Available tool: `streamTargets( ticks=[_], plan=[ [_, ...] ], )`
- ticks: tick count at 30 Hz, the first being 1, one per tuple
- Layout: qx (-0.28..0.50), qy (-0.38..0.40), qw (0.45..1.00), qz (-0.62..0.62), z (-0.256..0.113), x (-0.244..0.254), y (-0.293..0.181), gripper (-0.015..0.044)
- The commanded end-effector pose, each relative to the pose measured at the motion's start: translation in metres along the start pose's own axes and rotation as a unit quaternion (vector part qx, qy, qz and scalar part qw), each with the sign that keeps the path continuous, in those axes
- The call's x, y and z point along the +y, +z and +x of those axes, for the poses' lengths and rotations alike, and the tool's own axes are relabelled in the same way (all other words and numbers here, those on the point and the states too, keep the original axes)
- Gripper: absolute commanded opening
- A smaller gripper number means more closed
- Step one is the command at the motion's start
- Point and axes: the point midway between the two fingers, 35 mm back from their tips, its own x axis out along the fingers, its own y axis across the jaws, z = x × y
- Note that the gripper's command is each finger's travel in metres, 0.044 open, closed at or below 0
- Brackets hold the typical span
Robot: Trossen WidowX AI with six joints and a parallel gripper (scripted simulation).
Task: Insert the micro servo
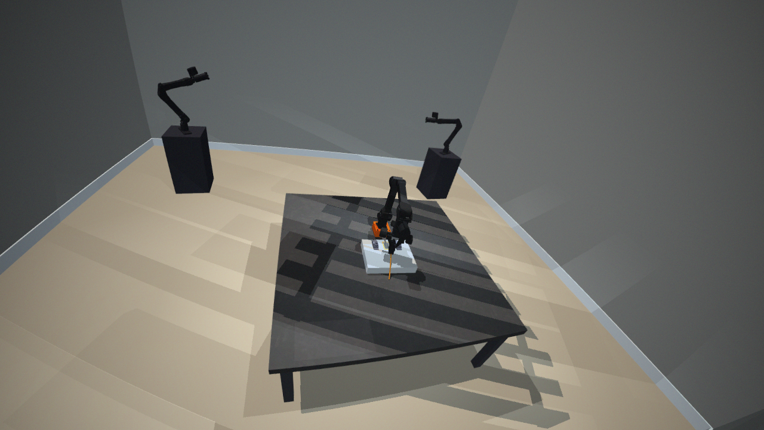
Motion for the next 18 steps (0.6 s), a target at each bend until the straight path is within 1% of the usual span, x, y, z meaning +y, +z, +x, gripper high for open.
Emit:
streamTargets(
  ticks=[1, 9, 18],
  plan=[
    [0.001, -0.003, 0.998, 0.064, -0.0007, -0.0007, -0.0003, 0.0],
    [0.001, -0.003, 0.979, 0.202, -0.0007, -0.0007, -0.0003, 0.0],
    [0.0, -0.003, 0.936, 0.352, -0.0007, -0.0007, -0.0003, 0.0]
  ],
)
